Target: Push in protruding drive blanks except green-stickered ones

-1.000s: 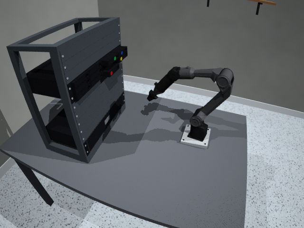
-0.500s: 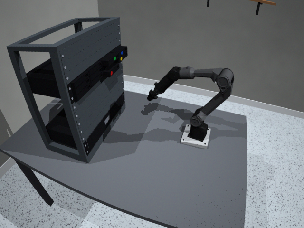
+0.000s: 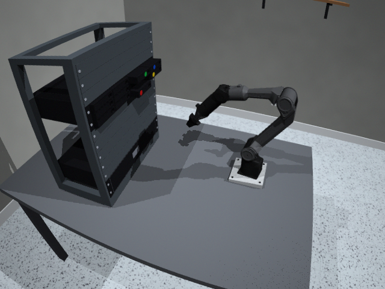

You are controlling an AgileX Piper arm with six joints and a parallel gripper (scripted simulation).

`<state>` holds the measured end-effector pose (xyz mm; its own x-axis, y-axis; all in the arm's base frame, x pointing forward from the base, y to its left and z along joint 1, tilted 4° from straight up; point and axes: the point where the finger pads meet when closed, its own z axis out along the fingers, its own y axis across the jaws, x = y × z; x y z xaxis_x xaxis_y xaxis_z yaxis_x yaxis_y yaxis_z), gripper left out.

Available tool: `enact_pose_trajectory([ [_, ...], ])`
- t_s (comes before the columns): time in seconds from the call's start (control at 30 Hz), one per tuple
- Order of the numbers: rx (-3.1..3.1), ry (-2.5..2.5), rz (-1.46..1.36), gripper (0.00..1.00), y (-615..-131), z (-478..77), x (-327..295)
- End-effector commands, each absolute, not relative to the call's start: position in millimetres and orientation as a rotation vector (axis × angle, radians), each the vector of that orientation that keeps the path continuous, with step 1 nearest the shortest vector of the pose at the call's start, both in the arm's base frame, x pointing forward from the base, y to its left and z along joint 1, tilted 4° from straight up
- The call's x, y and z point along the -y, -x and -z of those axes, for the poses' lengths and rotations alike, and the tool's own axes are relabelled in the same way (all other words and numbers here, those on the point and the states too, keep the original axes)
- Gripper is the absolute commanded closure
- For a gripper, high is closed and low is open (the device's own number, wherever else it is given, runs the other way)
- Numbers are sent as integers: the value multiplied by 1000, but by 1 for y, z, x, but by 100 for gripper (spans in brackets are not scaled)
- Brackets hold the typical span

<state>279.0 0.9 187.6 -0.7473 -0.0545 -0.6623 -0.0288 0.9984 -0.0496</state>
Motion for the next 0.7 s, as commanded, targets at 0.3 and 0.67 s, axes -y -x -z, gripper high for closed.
enact_pose_trajectory([
  [0.3, -2347, 163, 135, 0, -276, -203, -4],
  [0.67, -2192, 366, 304, 0, -272, -236, -14],
])
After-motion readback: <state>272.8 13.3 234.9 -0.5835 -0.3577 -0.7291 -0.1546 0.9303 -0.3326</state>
